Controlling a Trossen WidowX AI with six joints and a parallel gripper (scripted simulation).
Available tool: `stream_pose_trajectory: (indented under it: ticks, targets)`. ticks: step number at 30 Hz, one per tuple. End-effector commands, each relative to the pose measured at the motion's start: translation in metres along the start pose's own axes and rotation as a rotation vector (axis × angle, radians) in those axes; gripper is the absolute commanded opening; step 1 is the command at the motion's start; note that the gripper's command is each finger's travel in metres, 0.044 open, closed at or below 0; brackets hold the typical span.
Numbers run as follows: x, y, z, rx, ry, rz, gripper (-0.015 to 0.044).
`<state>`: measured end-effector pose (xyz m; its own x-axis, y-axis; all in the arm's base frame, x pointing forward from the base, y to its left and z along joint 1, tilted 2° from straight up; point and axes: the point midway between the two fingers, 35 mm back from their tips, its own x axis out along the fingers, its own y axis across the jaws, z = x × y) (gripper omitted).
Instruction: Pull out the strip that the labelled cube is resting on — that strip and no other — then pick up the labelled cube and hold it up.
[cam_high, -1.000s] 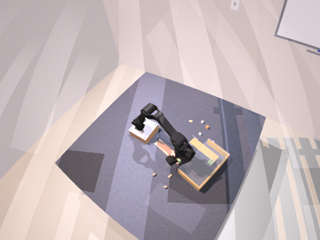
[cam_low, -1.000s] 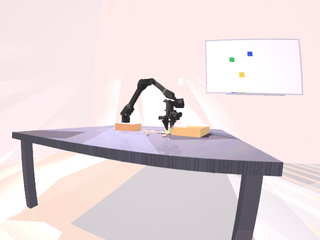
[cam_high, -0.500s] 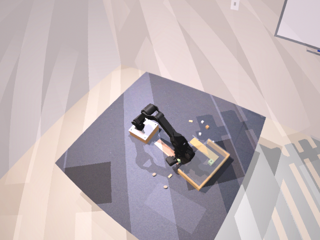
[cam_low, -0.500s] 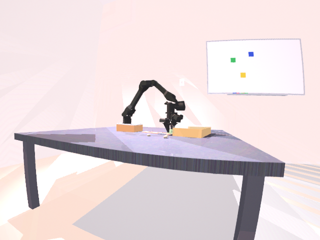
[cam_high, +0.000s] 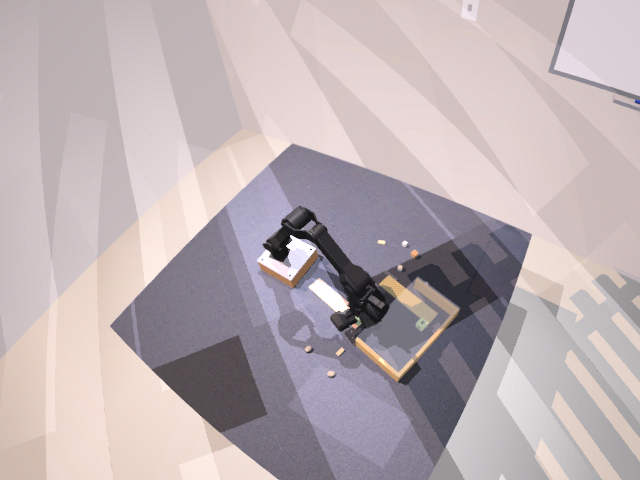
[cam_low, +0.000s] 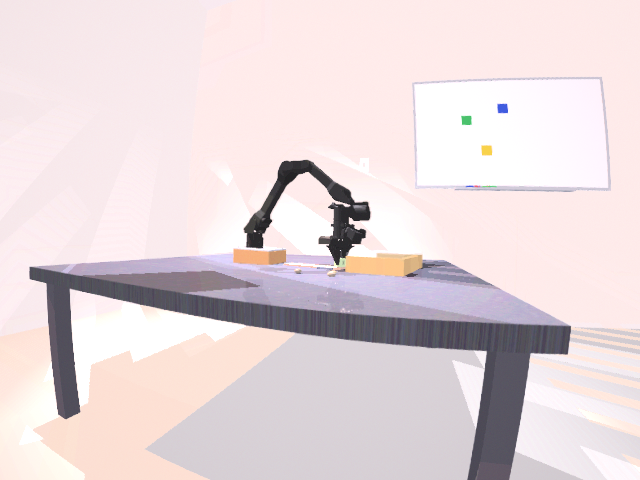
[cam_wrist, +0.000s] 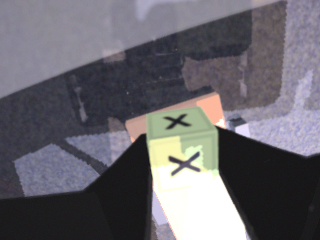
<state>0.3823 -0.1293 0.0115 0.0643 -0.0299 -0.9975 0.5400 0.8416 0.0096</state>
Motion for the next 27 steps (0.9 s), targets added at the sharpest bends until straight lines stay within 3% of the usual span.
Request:
stream_pose_trajectory:
  ticks: [1,12,27]
  targets:
    - [-0.010,-0.003,-0.013,-0.002,0.005,0.000,0.0000]
    - [-0.038,-0.013,-0.053,-0.005,0.012,0.000,0.0000]
    - [-0.039,-0.023,-0.093,-0.005,0.015,-0.001,0.0000]
